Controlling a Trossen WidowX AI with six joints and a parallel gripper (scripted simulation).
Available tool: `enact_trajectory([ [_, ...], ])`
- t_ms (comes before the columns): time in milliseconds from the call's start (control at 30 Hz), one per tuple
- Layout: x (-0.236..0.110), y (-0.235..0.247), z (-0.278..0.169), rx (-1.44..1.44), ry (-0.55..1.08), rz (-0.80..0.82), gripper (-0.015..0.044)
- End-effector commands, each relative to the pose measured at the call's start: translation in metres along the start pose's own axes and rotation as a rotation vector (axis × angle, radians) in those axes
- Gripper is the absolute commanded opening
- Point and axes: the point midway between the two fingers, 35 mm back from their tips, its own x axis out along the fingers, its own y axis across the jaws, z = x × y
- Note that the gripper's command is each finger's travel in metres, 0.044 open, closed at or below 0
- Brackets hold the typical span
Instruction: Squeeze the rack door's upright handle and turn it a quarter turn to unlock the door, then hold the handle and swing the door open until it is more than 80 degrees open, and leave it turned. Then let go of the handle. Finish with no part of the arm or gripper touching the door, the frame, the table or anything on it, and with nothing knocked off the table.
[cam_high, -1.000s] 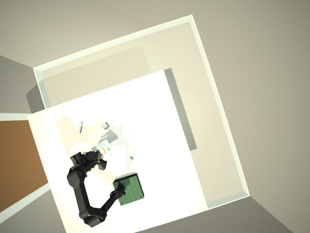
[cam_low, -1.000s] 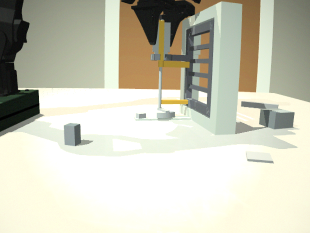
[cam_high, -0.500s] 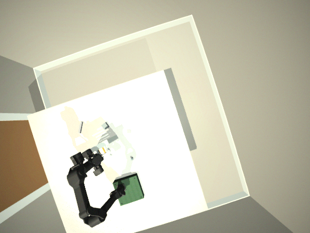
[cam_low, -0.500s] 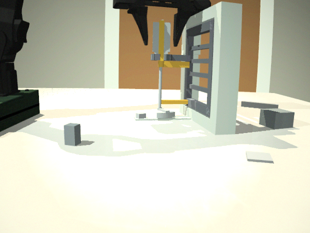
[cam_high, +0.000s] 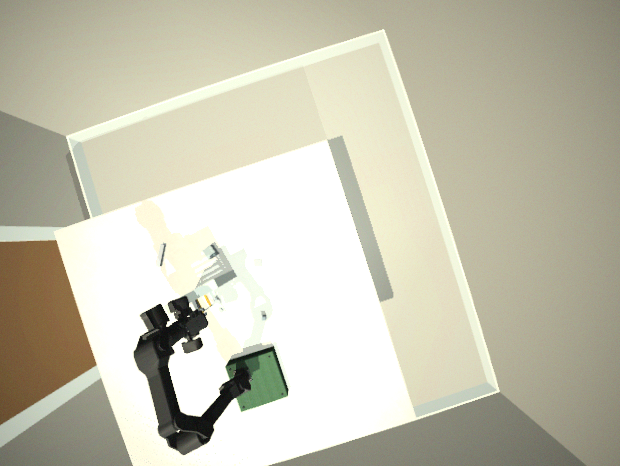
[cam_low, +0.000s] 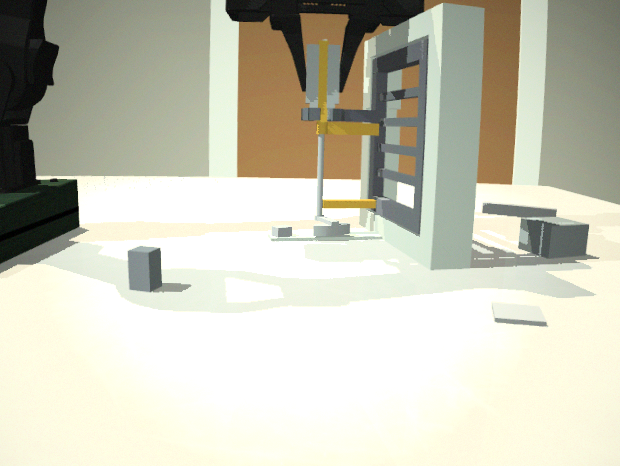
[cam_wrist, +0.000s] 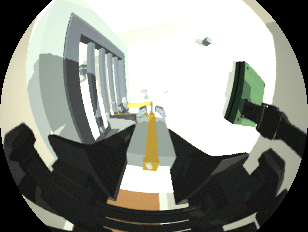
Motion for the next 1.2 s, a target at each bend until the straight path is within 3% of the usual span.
enact_trajectory([
  [0,0.000,0.000,0.001,0.006,-0.004,0.001,0.0090],
  [400,0.000,0.000,0.001,0.006,-0.004,0.001,0.0010],
  [1167,0.000,-0.013,0.011,-0.364,-0.005,-0.001,0.0008],
])
